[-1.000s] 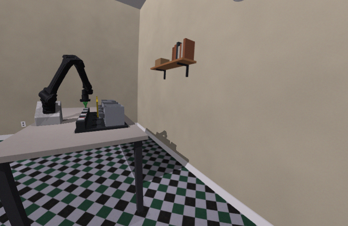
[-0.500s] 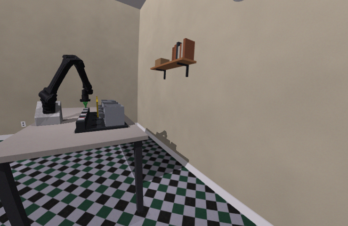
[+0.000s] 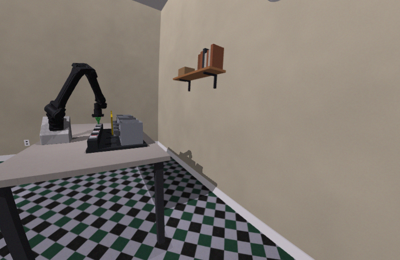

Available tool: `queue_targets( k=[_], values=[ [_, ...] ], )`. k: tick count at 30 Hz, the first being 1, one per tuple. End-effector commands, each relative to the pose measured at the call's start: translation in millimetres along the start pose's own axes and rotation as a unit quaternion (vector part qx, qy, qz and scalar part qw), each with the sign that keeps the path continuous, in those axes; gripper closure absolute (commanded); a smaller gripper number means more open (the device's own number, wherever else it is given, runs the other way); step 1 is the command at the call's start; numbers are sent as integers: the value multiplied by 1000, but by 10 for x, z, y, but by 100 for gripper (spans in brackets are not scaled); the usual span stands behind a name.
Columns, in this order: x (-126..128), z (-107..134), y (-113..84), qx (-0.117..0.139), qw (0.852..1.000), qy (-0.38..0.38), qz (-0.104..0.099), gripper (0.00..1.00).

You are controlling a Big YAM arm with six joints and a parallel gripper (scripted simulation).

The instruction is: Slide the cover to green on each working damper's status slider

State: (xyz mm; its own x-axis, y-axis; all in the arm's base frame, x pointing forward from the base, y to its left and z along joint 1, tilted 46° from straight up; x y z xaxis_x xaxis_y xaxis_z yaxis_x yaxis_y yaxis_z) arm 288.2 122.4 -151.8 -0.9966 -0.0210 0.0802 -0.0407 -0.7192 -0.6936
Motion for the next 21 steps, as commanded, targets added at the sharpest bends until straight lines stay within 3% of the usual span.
queue_targets(
  k=[1,21],
  values=[
    [-77,-22,-11,-5,1000,3,5,100],
    [-130,-53,-27,-7,1000,4,7,100]
  ],
)
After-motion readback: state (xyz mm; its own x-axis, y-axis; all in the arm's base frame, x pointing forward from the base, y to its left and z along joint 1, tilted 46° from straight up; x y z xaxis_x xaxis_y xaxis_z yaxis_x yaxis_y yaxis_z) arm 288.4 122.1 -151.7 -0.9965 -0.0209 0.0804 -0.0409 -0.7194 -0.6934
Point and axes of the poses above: the point where the finger pads meet when closed, its own y axis out along the fingers, its own x axis across the jaws, z = x × y, the point moved 3 cm from there along -y, back along the fingers, and after that the axes turned 9 degrees about -y, right-handed, at the moved point
